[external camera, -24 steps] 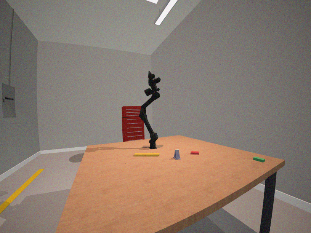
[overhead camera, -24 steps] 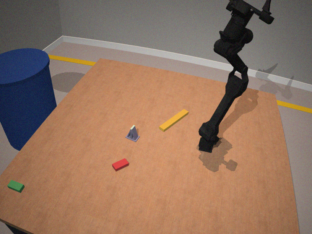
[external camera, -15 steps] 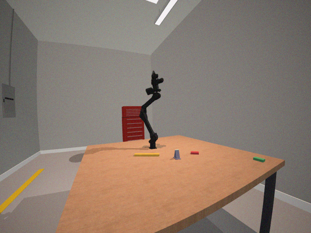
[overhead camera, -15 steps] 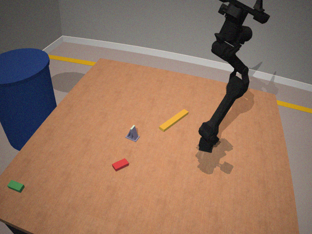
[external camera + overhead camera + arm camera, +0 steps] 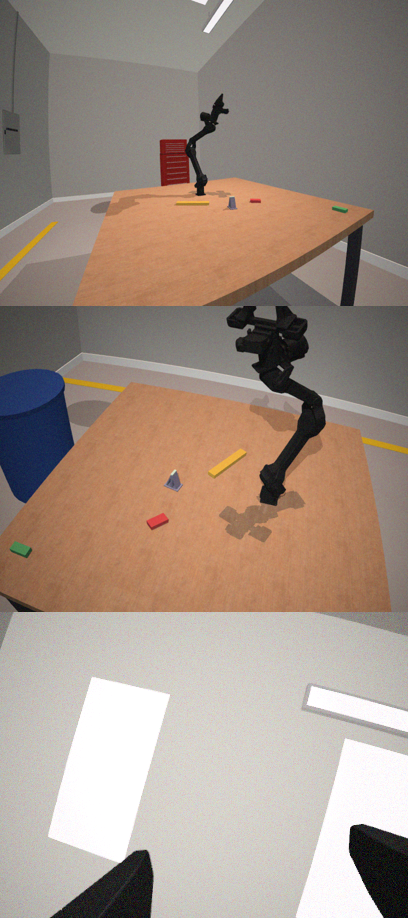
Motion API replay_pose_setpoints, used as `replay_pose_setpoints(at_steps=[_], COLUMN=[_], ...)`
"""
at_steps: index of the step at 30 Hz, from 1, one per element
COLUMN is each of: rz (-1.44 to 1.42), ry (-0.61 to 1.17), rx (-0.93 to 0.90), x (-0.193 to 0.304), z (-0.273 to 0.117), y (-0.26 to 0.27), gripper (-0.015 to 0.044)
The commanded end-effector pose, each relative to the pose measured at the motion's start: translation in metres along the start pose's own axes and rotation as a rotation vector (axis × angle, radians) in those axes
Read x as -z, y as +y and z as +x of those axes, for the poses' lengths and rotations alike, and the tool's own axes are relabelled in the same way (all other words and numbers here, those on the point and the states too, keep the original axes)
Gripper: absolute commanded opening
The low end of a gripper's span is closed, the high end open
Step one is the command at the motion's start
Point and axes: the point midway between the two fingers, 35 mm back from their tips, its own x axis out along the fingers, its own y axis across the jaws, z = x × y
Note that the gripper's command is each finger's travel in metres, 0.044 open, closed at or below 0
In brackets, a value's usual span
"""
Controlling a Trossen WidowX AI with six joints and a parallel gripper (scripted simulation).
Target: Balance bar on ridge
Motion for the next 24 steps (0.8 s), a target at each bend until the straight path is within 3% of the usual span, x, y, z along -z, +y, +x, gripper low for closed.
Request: replay_pose_setpoints(at_steps=[1, 14, 24], rz=[0.014, 0.045, 0.107], ry=[-0.109, -0.348, -0.466], rx=[-0.119, -0.527, -0.923], x=[-0.032, -0.091, -0.113], z=[-0.007, -0.065, -0.150], y=[0.039, 0.155, 0.243], gripper=[0.0315, 0.0315, 0.0315])
